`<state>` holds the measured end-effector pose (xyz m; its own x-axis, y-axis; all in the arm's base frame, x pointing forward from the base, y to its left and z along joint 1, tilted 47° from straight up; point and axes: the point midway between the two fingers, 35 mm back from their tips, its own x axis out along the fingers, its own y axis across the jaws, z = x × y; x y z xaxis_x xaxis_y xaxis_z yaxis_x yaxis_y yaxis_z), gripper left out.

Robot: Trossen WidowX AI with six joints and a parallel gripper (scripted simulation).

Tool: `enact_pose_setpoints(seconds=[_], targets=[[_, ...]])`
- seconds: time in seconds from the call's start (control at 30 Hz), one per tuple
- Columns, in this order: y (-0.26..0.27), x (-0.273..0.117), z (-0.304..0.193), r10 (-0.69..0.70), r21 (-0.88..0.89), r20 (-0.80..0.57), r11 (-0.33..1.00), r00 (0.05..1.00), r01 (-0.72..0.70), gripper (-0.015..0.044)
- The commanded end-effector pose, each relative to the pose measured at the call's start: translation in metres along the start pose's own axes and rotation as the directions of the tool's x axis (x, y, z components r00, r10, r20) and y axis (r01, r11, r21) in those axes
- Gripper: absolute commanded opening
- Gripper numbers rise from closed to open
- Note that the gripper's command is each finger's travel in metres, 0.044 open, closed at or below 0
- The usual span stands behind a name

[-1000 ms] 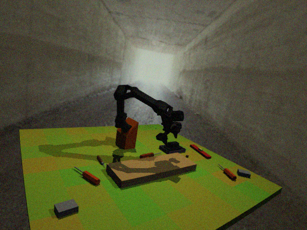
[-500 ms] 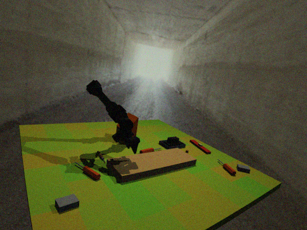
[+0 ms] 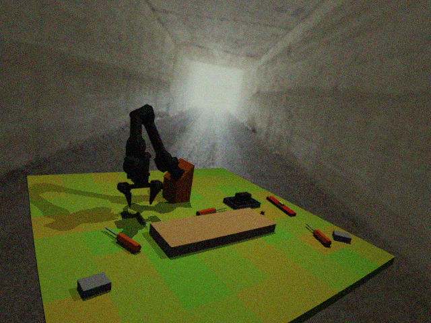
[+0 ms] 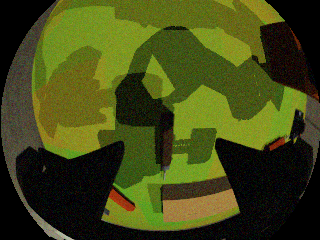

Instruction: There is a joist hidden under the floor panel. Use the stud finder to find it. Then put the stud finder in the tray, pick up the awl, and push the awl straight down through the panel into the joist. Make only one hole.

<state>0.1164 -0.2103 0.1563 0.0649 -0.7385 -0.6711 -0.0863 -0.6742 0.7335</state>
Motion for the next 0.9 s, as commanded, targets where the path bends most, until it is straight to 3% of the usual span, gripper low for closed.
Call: enact_pose_setpoints(seconds=[0.0,0.87], targets=[[0.0,0.0,0.004,0.011,0.042,0.006,0.999,1.0,-0.011,0.044],[0.003,0.022,-0.001,0.01,0.043,0.006,0.999,1.0,-0.01,0.044]])
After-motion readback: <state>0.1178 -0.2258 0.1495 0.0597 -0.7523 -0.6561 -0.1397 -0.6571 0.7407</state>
